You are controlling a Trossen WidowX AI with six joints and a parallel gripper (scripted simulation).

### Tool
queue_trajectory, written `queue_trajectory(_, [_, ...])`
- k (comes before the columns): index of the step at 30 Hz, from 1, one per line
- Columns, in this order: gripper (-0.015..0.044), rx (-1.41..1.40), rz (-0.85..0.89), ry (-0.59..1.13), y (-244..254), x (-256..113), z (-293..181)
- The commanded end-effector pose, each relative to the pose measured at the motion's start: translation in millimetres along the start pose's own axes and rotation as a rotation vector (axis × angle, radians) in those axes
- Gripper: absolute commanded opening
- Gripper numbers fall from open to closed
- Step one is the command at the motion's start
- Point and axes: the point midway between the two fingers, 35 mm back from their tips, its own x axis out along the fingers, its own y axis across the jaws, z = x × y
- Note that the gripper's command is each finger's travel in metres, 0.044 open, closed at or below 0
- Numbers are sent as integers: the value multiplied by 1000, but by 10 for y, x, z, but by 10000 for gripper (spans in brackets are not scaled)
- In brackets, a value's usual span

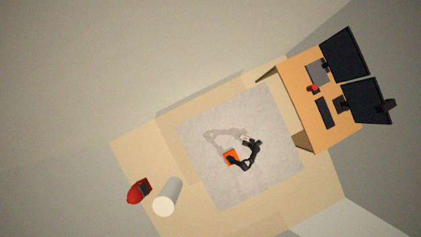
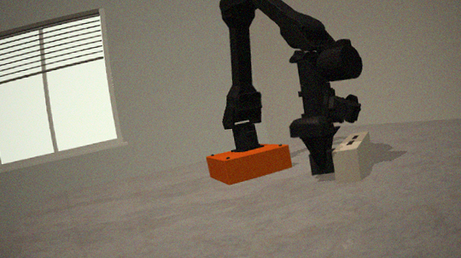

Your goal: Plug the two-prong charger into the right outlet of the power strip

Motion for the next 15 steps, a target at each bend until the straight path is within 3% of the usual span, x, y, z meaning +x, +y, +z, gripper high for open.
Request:
queue_trajectory(1, [0,7,-4,-5,-12,-17,25])
queue_trajectory(15, [0,7,-4,-5,-12,-20,51])
